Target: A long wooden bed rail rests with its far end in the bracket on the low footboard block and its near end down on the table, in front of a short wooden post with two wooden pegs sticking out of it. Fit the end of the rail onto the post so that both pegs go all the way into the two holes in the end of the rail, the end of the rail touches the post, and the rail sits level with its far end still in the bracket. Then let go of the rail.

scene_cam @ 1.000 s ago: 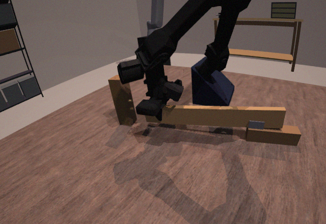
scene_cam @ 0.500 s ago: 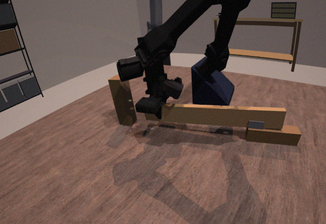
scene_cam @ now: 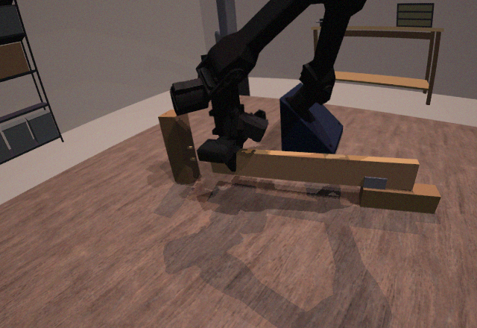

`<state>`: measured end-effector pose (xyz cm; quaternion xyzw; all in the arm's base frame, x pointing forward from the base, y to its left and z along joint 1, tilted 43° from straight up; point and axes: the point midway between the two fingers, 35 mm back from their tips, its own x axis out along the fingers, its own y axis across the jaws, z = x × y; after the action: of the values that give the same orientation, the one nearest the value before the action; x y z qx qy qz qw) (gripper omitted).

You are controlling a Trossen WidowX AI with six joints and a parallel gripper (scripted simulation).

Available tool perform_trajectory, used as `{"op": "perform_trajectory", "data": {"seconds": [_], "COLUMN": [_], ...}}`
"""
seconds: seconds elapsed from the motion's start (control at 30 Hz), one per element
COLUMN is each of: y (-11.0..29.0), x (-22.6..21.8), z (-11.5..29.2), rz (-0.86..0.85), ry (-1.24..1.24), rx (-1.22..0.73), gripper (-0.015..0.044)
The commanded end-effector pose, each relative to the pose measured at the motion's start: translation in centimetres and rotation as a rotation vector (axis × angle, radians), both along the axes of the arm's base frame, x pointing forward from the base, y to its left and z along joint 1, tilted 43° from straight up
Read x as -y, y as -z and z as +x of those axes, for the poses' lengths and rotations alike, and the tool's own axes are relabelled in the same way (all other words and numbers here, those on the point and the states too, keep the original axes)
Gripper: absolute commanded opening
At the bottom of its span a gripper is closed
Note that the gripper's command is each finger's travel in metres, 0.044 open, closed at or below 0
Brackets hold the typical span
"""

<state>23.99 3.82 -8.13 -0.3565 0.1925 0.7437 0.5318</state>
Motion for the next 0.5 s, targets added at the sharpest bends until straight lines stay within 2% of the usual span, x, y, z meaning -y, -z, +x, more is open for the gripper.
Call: {"op": "perform_trajectory", "data": {"seconds": [0.0, 0.47], "y": [-0.43, -0.95], "x": [0.41, 0.88], "z": [0.5, 0.61], "rz": [0.0, 0.0], "ry": [0.009, 0.009], "rx": [0.014, 0.014], "gripper": [0.0, 0.0]}}
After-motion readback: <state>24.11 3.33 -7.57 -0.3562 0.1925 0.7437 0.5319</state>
